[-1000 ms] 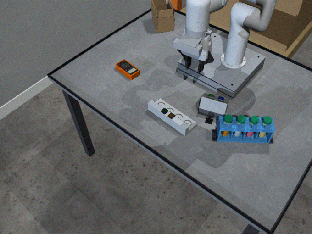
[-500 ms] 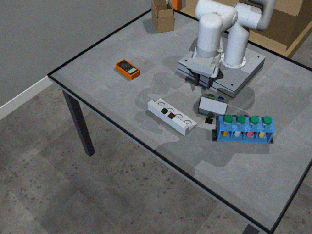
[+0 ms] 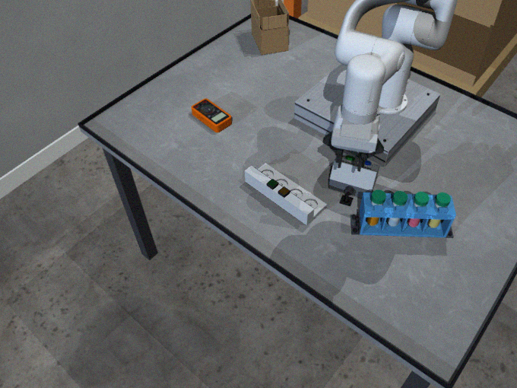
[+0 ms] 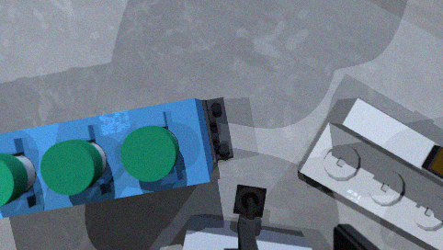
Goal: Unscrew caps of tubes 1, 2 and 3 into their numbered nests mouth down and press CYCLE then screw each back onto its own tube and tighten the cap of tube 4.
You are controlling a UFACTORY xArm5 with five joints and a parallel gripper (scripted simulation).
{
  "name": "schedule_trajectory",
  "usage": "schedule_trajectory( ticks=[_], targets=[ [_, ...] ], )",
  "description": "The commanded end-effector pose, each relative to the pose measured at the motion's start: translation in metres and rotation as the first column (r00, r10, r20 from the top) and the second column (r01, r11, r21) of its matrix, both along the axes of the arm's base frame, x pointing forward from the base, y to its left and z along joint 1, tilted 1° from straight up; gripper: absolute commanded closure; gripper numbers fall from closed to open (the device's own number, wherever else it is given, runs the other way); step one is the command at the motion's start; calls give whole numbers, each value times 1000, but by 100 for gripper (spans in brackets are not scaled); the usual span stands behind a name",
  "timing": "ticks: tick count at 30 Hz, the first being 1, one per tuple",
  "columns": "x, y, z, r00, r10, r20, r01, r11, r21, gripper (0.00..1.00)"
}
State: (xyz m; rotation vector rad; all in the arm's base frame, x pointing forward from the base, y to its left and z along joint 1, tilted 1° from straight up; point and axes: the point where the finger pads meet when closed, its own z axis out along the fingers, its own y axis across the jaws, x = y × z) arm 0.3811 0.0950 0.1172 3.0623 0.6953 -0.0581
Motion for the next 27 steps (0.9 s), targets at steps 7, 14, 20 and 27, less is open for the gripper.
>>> schedule_trajectory(
  ticks=[7, 14, 20, 27],
  targets=[
    [3, 5, -5, 981, 192, 11, -192, 981, 8, 54],
    [3, 5, -5, 962, 273, 13, -273, 962, 9, 54],
    [3, 5, -5, 930, 367, 16, -367, 930, 11, 54],
    [3, 5, -5, 896, 443, 19, -444, 896, 13, 54]
  ],
)
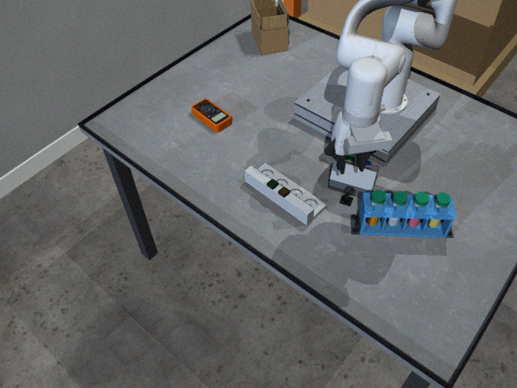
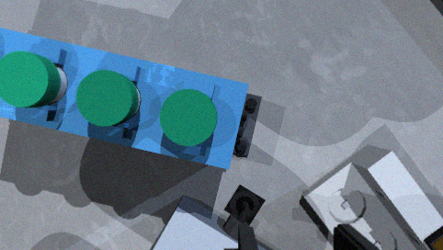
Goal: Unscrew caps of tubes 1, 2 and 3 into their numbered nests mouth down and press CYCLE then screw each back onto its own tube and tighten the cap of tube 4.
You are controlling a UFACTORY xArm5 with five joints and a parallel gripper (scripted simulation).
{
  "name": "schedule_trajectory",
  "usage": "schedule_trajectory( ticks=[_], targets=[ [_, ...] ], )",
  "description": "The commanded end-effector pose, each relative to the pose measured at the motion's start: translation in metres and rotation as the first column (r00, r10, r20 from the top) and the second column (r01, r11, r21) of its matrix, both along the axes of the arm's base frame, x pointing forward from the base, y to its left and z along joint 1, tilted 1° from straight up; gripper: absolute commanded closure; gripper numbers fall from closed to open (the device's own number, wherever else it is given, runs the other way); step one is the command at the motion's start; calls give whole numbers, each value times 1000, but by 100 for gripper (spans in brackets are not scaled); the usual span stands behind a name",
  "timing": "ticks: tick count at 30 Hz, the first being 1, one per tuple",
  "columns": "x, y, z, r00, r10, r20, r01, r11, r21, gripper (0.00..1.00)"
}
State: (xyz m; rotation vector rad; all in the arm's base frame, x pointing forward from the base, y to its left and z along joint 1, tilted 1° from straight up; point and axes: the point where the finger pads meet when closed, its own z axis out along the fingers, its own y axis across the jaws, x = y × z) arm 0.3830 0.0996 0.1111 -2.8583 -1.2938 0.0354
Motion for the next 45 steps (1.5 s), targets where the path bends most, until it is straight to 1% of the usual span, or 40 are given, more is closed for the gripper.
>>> schedule_trajectory(
  ticks=[1, 14, 16, 20, 31, 33, 45],
  targets=[
    [1, 0, 1, 997, 73, 5, -73, 997, 3, 54],
    [1, 0, 1, 958, 285, 11, -285, 958, 6, 54],
    [1, 0, 1, 958, 285, 11, -285, 958, 6, 54],
    [1, 0, 1, 937, 348, 13, -348, 937, 7, 54],
    [1, 0, 1, 858, 513, 18, -513, 858, 8, 54],
    [1, 0, 1, 858, 513, 18, -513, 858, 8, 54],
    [1, 0, 1, 739, 673, 24, -674, 739, 9, 54]
  ],
)
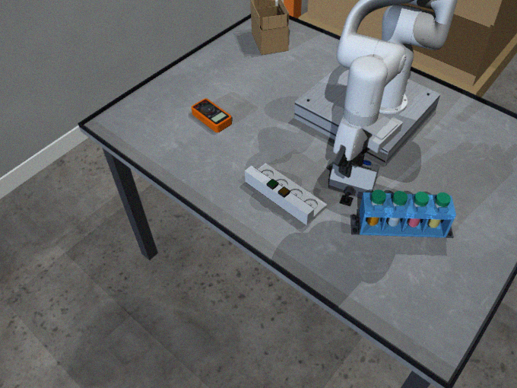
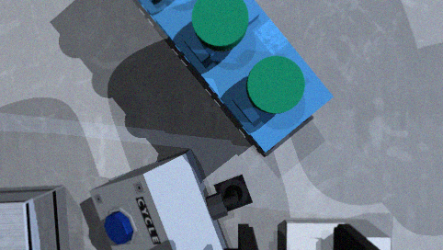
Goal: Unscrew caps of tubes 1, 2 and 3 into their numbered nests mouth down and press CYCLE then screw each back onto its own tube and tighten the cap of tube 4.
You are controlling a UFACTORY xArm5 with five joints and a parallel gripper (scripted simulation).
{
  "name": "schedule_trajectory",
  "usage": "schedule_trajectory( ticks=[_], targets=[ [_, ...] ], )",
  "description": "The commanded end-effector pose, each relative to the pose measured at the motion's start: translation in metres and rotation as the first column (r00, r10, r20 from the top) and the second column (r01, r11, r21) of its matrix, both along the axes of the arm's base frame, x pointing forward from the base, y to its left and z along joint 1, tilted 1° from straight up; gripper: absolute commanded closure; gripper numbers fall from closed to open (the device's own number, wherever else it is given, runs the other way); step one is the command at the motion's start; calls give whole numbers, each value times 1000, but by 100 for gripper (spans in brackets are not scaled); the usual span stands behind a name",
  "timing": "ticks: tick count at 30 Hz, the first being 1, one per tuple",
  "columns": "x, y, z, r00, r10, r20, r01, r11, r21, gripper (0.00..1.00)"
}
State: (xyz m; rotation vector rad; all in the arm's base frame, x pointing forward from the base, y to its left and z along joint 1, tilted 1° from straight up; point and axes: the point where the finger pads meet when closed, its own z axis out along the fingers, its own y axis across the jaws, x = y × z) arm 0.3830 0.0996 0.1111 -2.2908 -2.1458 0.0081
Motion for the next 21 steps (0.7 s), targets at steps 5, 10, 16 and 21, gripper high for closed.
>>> schedule_trajectory(
  ticks=[5, 10, 16, 21],
  targets=[
    [1, 0, 1, 991, 133, 6, -133, 991, 6, 54],
    [1, 0, 1, 977, 215, 8, -215, 977, 7, 54],
    [1, 0, 1, 950, 312, 11, -312, 950, 9, 54],
    [1, 0, 1, 927, 374, 12, -374, 927, 10, 54]
  ],
)
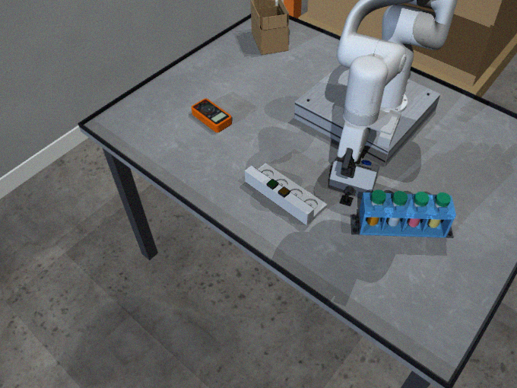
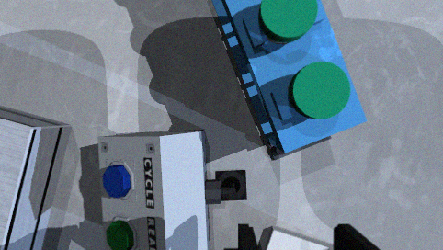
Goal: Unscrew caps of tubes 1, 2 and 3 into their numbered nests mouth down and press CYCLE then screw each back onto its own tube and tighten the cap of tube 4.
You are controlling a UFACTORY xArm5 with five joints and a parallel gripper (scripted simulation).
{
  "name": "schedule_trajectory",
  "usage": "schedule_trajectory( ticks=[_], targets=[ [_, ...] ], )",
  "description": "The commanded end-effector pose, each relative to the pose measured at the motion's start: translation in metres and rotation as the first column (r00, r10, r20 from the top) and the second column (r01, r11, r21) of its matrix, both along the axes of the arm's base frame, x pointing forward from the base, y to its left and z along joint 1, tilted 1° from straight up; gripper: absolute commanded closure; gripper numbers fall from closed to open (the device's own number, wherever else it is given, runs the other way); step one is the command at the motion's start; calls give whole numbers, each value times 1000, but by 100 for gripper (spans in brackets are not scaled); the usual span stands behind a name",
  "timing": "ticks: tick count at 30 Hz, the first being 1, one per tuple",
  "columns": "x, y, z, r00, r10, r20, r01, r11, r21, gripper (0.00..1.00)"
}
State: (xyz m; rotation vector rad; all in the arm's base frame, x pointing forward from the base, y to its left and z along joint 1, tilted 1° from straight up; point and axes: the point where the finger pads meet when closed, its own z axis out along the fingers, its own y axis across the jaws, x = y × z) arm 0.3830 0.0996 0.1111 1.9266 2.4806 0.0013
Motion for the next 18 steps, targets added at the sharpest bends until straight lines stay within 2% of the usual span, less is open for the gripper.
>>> schedule_trajectory(
  ticks=[1, 18],
  targets=[
    [1, 0, 1, 998, 68, 3, -68, 998, 10, 54],
    [1, 0, 1, 950, 313, 9, -313, 950, 14, 54]
  ],
)
